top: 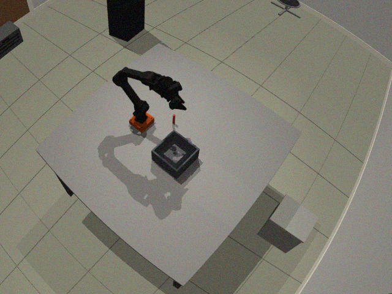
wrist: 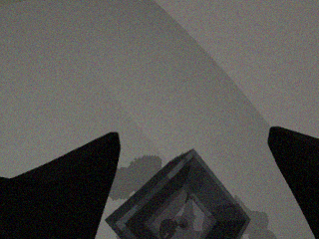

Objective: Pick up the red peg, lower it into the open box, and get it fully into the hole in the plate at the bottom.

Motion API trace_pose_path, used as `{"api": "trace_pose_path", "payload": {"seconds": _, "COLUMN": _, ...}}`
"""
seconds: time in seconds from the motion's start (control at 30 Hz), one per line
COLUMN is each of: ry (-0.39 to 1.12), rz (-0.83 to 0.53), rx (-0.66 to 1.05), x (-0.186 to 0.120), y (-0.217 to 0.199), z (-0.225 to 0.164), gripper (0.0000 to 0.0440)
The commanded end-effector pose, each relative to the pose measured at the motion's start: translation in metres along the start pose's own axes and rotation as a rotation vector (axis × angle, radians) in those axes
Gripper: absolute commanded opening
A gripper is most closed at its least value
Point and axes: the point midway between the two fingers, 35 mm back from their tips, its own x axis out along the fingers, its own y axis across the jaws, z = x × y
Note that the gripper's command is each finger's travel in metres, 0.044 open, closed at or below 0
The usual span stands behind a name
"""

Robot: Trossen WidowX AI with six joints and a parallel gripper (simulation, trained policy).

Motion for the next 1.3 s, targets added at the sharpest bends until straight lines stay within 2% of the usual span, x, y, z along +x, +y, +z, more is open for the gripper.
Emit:
{"api": "trace_pose_path", "payload": {"seconds": 0.0, "ry": 0.014, "rz": 0.006, "rx": 0.031, "x": 0.001, "y": 0.002, "z": -0.003, "gripper": 0.0417}}
{"api": "trace_pose_path", "payload": {"seconds": 0.07, "ry": 0.041, "rz": 0.024, "rx": 0.093, "x": 0.003, "y": 0.006, "z": -0.008, "gripper": 0.044}}
{"api": "trace_pose_path", "payload": {"seconds": 0.7, "ry": 0.381, "rz": 0.136, "rx": 0.64, "x": 0.025, "y": 0.056, "z": -0.057, "gripper": 0.044}}
{"api": "trace_pose_path", "payload": {"seconds": 1.0, "ry": 0.577, "rz": 0.125, "rx": 0.88, "x": 0.029, "y": 0.082, "z": -0.077, "gripper": 0.044}}
{"api": "trace_pose_path", "payload": {"seconds": 1.27, "ry": 0.762, "rz": 0.063, "rx": 1.076, "x": 0.032, "y": 0.105, "z": -0.092, "gripper": 0.044}}
